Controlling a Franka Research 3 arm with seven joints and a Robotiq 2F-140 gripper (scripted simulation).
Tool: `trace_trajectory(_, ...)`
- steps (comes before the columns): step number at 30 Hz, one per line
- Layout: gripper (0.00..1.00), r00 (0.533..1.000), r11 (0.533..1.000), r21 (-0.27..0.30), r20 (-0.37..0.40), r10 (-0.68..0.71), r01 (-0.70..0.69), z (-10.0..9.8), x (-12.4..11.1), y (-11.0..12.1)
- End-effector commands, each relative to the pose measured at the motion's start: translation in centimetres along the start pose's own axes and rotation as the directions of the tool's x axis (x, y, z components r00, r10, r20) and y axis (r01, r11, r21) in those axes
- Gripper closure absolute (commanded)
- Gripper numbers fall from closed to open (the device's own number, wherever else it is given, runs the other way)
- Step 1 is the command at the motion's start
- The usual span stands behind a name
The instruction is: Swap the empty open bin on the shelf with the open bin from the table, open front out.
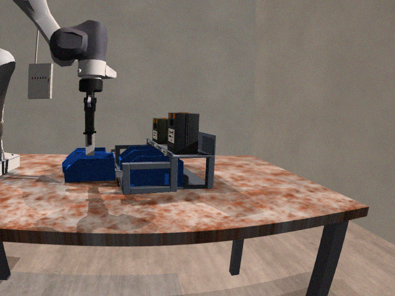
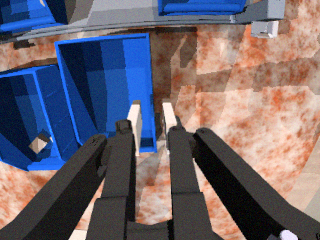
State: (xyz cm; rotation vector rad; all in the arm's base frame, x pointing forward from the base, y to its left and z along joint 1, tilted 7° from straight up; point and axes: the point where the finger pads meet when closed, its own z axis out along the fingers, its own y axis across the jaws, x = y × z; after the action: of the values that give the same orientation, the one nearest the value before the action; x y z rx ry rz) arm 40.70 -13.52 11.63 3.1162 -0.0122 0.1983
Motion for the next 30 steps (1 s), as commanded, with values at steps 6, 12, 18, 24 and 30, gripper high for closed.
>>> trace_trajectory(6, 0.85, 1.0, 1.0, -0.001, -0.001, -0.006, 0.006, 0.0, 0.0, -0.1)
trace_trajectory(12, 0.85, 1.0, 1.0, -0.001, -0.001, -0.006, 0.006, 0.2, 0.0, -0.1)
trace_trajectory(18, 0.85, 1.0, 1.0, -0.001, -0.001, -0.006, 0.006, 0.5, 0.0, -0.1)
trace_trajectory(24, 0.85, 1.0, 1.0, -0.001, -0.001, -0.006, 0.006, 1.2, 0.0, -0.1)
trace_trajectory(30, 0.85, 1.0, 1.0, -0.001, -0.001, -0.006, 0.006, 2.0, 0.0, -0.1)
